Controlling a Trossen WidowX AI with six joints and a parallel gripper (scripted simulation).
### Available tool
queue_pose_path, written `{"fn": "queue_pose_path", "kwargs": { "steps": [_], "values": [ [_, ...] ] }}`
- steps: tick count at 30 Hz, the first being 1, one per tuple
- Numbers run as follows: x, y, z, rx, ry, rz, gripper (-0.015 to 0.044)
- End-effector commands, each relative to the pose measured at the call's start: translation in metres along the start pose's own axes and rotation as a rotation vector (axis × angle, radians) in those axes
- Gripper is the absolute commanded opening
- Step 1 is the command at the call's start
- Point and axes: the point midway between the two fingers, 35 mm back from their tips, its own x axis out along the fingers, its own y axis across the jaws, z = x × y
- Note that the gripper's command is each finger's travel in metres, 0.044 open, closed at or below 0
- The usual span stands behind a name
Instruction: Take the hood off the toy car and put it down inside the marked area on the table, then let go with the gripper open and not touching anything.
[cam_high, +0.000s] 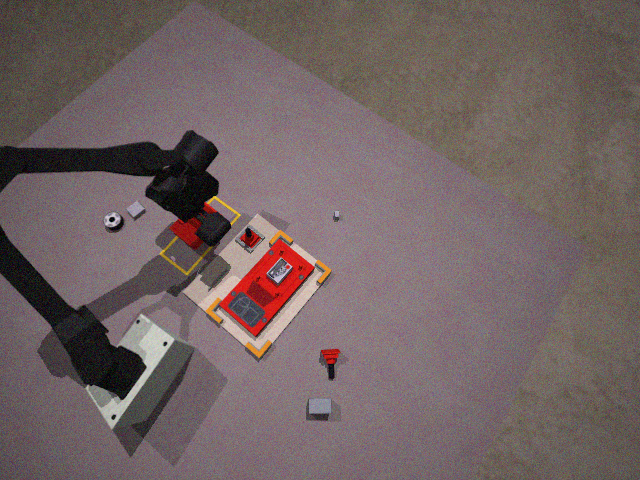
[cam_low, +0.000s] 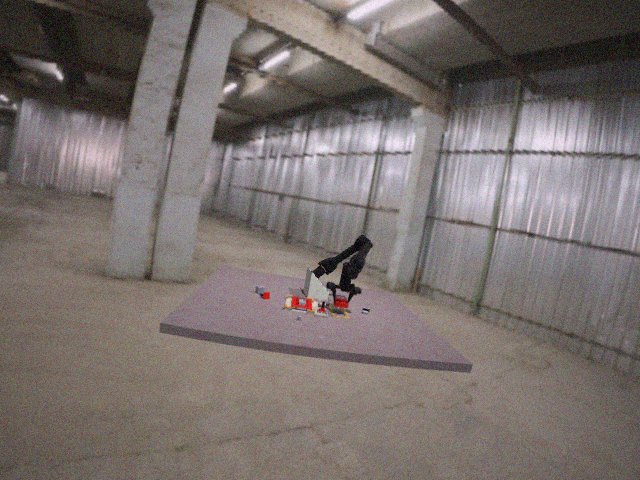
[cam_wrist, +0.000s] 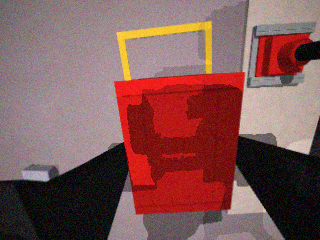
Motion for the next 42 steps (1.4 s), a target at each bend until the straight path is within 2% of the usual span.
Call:
{"fn": "queue_pose_path", "kwargs": {
  "steps": [1, 42],
  "values": [
    [0.007, -0.001, -0.003, 0.011, 0.010, 0.005, 0.0000],
    [0.030, 0.000, -0.005, 0.011, 0.010, 0.008, 0.0000]
  ]
}}
